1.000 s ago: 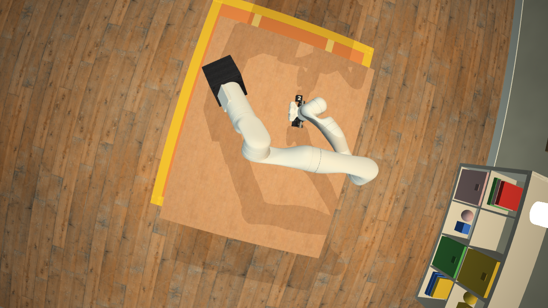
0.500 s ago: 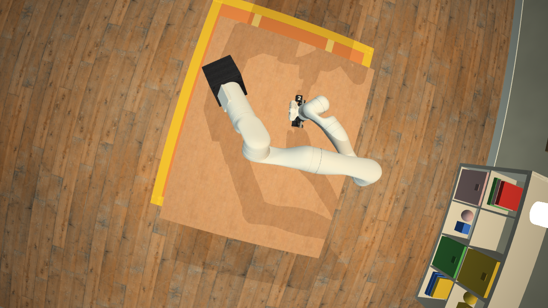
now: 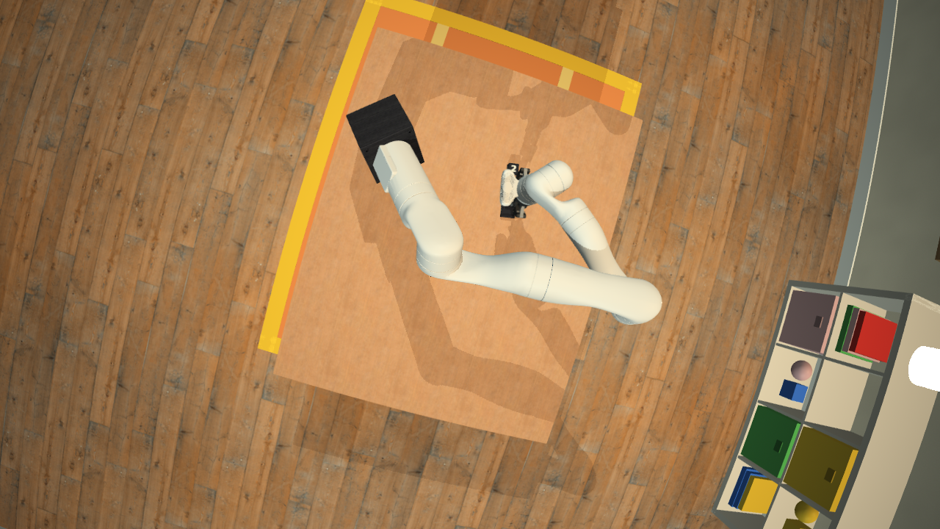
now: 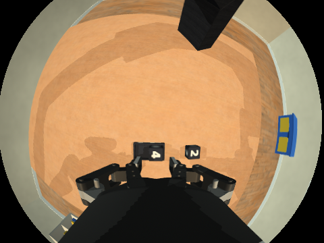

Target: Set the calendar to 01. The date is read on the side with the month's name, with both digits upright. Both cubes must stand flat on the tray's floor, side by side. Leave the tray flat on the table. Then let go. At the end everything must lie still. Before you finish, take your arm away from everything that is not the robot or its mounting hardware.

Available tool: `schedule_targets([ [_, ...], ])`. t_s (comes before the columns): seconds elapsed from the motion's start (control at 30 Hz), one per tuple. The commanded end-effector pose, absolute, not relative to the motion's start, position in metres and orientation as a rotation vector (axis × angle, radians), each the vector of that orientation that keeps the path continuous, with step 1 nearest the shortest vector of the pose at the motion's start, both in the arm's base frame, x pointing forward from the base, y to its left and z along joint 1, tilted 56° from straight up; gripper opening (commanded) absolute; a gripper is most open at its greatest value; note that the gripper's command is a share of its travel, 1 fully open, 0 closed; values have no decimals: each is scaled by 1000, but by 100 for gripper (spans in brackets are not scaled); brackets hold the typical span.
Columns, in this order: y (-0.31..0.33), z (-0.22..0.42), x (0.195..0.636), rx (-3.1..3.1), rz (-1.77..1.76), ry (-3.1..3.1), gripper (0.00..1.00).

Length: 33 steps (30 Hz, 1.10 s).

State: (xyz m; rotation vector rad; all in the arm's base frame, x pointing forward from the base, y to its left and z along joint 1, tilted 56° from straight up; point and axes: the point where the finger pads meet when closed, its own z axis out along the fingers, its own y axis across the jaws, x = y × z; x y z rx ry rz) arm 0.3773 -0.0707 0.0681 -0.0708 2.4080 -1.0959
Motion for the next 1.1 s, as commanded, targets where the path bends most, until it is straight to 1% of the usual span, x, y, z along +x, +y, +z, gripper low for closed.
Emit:
schedule_targets([
  [0.0, -66, 71, 379, -76, -1087, 2401, 48],
  [0.03, -66, 71, 379, -76, -1087, 2401, 48],
  [0.07, -66, 71, 379, -76, -1087, 2401, 100],
  [1.07, -66, 70, 379, -54, -1079, 2397, 100],
])
